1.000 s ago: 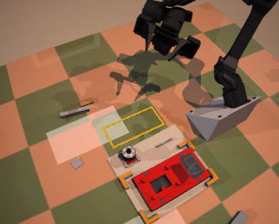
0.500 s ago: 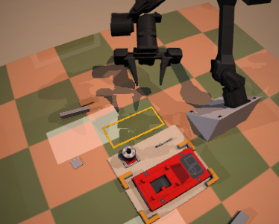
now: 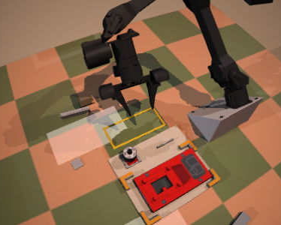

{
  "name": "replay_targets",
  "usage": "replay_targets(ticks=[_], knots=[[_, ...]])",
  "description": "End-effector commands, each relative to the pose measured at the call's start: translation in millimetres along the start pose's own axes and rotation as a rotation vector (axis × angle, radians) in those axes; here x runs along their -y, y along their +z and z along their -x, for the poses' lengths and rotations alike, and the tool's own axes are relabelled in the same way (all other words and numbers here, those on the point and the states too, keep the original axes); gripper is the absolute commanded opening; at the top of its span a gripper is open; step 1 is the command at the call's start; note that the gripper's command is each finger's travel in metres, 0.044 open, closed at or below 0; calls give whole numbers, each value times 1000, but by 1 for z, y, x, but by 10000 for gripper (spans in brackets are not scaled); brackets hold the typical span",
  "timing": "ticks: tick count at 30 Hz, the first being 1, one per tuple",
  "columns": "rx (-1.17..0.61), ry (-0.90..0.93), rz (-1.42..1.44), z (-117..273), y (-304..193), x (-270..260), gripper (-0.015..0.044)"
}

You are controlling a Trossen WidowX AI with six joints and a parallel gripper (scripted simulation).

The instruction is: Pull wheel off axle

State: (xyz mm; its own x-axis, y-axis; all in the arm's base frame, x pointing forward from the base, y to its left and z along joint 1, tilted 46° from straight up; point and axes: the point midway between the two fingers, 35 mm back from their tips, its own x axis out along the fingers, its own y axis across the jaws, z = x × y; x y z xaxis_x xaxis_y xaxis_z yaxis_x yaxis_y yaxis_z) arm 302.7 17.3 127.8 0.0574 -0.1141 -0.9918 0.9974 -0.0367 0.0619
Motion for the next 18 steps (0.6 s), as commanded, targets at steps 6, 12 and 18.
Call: replay_targets(ticks=[6, 12, 18], knots=[[344, -22, 99, -29, -24, -32, 300], [575, 27, 189, -46, -51, -52, 300], [667, 63, 230, -53, -64, -60, 300]])
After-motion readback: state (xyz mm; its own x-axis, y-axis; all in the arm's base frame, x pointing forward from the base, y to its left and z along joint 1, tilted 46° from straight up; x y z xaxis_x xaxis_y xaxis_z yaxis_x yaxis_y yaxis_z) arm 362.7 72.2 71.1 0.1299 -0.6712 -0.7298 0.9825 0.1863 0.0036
